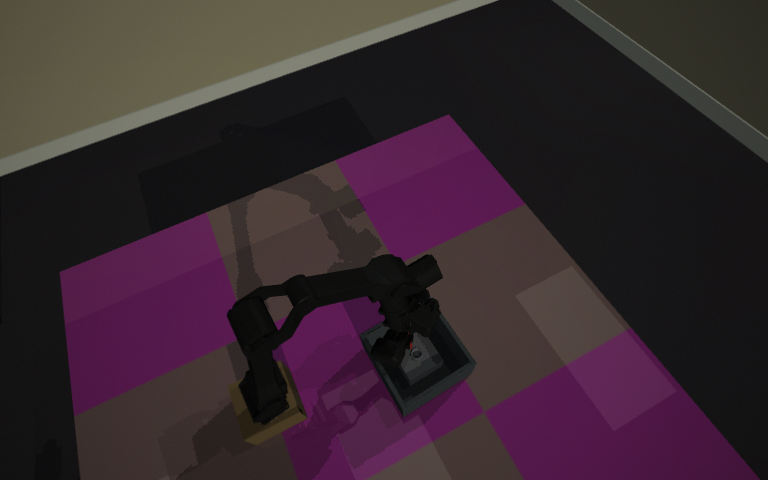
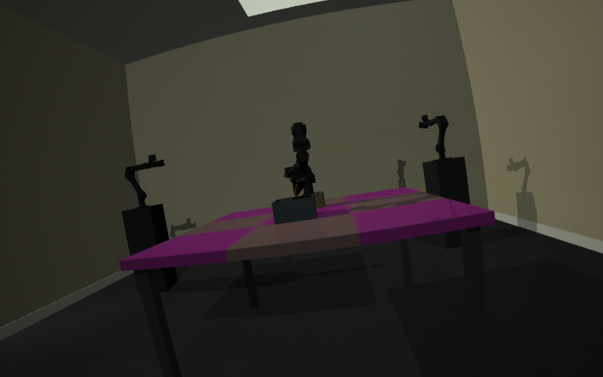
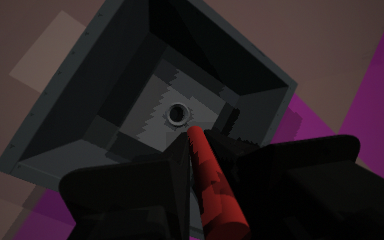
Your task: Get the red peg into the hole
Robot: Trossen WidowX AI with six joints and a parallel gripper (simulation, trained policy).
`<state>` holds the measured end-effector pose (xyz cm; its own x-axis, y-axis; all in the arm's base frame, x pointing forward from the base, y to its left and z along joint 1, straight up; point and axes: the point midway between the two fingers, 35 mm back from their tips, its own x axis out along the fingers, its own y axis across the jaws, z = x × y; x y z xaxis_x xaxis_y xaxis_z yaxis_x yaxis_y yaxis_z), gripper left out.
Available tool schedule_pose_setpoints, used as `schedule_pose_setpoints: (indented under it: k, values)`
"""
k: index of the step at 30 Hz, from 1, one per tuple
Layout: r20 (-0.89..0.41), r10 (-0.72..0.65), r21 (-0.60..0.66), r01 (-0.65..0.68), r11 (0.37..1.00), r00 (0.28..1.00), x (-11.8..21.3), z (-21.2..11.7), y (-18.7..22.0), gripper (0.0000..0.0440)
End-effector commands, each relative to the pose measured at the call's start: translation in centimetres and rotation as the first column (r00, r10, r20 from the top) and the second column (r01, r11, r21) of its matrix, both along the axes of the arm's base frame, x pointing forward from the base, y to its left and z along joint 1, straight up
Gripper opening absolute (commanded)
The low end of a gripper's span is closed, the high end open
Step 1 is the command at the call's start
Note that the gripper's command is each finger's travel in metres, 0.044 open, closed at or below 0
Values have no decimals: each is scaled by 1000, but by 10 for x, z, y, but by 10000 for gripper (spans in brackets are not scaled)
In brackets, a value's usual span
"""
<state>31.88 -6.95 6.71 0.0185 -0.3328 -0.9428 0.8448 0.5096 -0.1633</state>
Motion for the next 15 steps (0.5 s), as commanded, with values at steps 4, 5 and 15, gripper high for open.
schedule_pose_setpoints:
  k: [4, 5, 15]
  values:
    - [6, 54, 47, -54, 997, 999, 12, -17, -15, 0]
    - [4, 64, 55, -64, 996, 998, 13, -21, -16, 0]
    - [-35, 138, 136, -132, 982, 990, 14, -50, -20, 159]
